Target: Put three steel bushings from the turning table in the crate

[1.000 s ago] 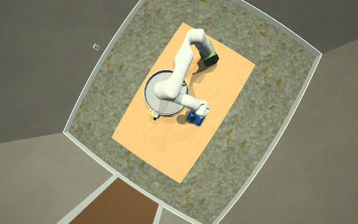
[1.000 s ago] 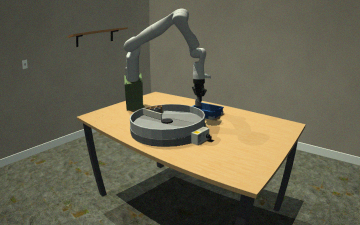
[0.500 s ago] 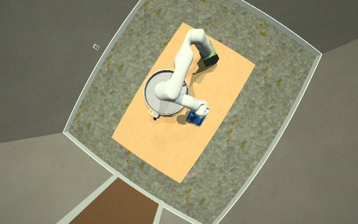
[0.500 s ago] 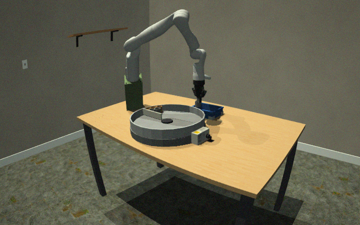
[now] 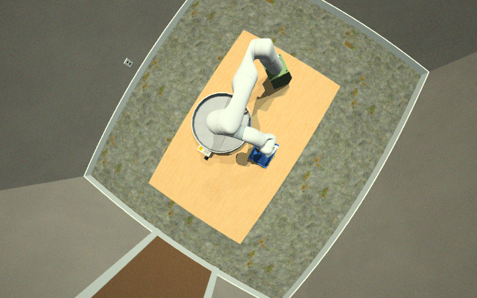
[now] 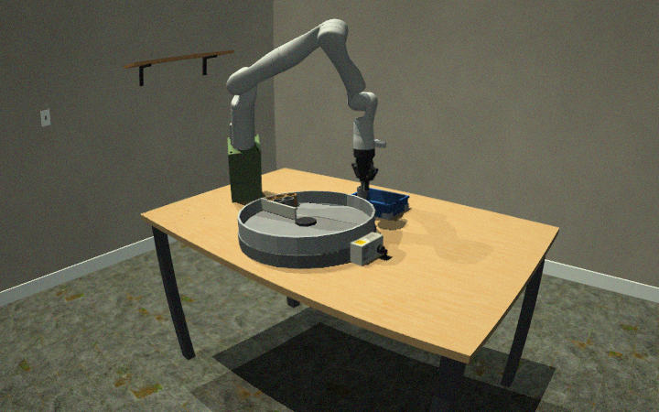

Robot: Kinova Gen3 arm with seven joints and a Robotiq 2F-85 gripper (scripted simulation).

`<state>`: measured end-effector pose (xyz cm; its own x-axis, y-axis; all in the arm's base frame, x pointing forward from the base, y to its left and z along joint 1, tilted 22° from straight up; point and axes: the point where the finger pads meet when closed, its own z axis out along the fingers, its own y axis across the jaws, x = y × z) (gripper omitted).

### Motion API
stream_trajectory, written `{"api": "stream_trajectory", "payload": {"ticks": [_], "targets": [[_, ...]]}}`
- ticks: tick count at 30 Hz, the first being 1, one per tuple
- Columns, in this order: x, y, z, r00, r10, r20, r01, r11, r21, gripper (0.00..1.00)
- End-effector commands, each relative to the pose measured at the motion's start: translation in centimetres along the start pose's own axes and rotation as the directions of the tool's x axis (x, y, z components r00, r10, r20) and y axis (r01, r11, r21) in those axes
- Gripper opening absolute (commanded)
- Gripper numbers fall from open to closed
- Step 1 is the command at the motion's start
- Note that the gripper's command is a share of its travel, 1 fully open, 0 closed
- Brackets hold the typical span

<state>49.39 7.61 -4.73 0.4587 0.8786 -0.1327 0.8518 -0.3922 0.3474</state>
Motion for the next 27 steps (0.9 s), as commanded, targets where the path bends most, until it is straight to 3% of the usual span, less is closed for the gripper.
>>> {"api": "stream_trajectory", "payload": {"ticks": [1,27], "targets": [[0.1,0.0,-0.1,1.0,0.0,-0.001,0.0,1.0,-0.001,0.0],[0.1,0.0,1.6,1.0,0.0,-0.001,0.0,1.0,-0.001,0.0]]}}
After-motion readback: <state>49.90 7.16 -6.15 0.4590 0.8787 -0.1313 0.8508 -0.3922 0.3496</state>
